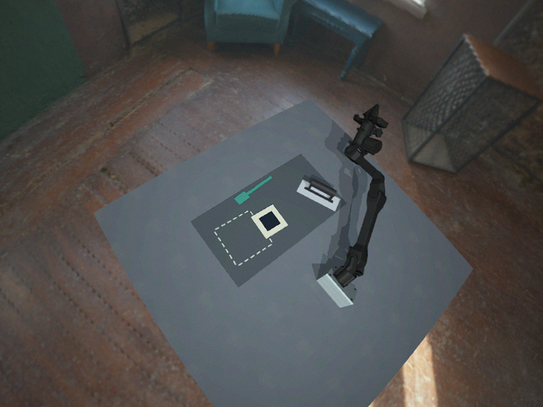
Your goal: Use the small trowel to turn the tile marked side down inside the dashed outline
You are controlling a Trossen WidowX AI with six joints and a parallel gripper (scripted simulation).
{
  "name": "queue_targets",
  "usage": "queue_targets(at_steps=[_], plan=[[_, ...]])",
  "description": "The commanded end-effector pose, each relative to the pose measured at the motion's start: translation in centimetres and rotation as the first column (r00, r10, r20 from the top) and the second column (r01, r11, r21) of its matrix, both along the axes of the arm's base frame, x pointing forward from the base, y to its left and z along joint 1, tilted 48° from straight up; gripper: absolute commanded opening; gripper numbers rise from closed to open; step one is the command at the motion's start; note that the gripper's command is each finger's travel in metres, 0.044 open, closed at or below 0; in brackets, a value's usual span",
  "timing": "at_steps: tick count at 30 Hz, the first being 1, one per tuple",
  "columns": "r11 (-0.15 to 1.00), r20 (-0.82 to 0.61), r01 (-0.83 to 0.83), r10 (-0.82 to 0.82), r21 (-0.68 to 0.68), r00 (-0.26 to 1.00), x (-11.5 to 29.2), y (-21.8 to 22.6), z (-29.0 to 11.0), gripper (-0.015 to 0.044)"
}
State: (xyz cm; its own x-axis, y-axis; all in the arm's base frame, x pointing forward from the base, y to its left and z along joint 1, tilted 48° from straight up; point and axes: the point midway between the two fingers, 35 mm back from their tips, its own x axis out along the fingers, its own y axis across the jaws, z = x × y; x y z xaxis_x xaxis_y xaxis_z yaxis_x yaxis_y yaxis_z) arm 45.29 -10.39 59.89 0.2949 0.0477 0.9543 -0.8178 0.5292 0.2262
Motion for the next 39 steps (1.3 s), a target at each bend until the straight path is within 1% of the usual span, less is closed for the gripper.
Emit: queue_targets(at_steps=[1, 2, 25, 29, 39], plan=[[1.0, 0.0, 0.0, 0.0, 0.0, 1.0, 0.0, -0.01, 0.0, 0.0079], [1.0, 0.0, 0.0, 0.0, 0.0, 1.0, 0.0, -0.01, 0.0, 0.01], [1.0, 0.0, -0.001, 0.001, 0.0, 1.0, 0.01, 0.06, 0.0, 0.01], [1.0, 0.0, -0.001, 0.001, 0.0, 1.0, 0.02, 0.07, 0.0, 0.0], [1.0, 0.0, -0.002, 0.002, 0.0, 1.0, 0.02, 0.08, 0.0, 0.0]])
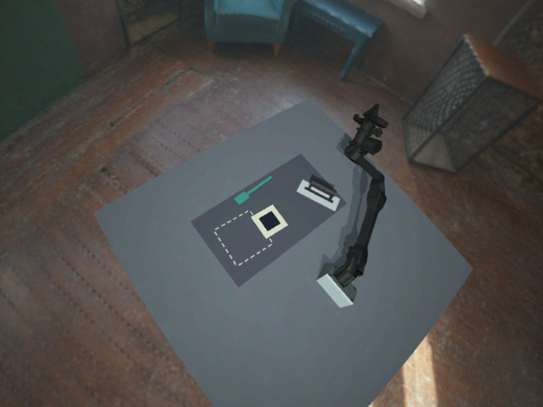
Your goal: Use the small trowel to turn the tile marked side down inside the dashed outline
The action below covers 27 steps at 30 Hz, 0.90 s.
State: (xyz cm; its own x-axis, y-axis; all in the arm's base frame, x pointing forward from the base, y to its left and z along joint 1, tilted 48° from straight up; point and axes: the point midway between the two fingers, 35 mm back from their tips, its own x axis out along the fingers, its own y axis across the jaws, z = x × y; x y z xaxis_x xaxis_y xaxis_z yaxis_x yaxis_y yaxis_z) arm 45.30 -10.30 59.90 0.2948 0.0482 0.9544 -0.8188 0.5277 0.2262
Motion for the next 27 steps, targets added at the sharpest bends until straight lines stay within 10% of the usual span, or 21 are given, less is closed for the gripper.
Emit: queue_targets(at_steps=[1, 15, 27], plan=[[1.0, 0.0, 0.0, 0.0, 0.0, 1.0, 0.0, 0.0, 0.0, 0.0], [0.998, -0.089, 0.044, -0.041, 0.035, 0.995, 1.9, 0.0, -0.6, 0.027], [0.98, -0.335, 0.19, -0.159, 0.063, 0.929, 6.4, -0.1, -3.1, 0.027]])
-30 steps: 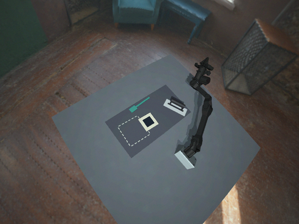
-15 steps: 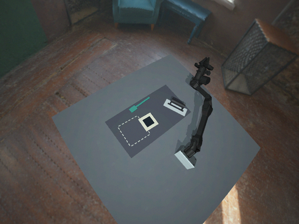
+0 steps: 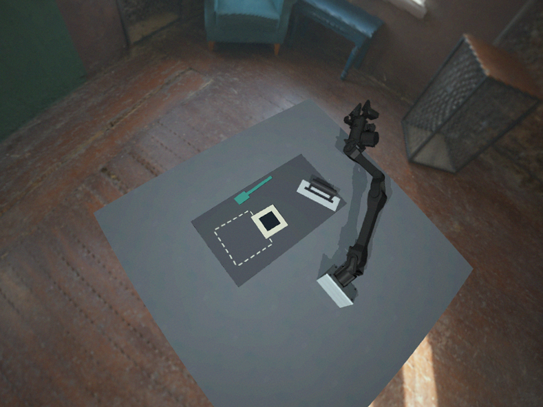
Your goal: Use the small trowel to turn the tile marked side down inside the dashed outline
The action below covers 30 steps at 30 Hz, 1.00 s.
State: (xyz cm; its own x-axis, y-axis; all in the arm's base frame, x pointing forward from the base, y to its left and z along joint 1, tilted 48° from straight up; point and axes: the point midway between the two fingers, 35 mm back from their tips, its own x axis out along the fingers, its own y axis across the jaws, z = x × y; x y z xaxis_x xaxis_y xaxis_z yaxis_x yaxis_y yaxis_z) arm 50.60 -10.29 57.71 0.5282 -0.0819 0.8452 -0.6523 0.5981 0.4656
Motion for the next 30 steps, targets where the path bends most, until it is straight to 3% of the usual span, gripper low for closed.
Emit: queue_targets(at_steps=[1, 15, 30], plan=[[0.998, -0.098, 0.056, -0.054, 0.012, 0.994, 1.4, -0.1, -1.2, 0.027], [0.979, -0.405, 0.201, -0.198, -0.034, 0.893, 5.4, 0.6, -5.9, 0.027], [0.937, -0.675, 0.281, -0.344, -0.206, 0.652, 7.6, 2.1, -12.2, 0.027]])
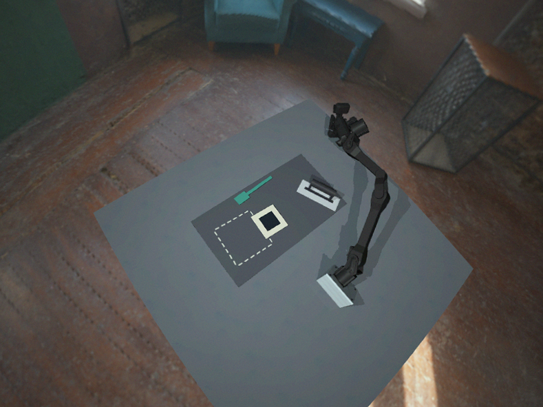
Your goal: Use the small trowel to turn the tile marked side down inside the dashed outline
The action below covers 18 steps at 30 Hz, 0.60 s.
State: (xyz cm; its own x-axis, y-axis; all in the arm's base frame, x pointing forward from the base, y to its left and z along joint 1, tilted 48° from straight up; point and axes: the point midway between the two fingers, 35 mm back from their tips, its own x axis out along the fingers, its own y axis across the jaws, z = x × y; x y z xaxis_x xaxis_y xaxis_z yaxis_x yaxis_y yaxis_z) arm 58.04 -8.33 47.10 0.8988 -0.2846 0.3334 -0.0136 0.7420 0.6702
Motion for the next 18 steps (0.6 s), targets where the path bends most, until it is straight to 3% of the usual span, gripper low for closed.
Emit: queue_targets(at_steps=[1, 18], plan=[[0.999, -0.116, 0.036, -0.04, -0.038, 0.992, 0.2, 0.2, -2.1, 0.027], [0.974, -0.513, 0.048, -0.157, -0.22, 0.844, -0.6, 2.2, -9.8, 0.027]])
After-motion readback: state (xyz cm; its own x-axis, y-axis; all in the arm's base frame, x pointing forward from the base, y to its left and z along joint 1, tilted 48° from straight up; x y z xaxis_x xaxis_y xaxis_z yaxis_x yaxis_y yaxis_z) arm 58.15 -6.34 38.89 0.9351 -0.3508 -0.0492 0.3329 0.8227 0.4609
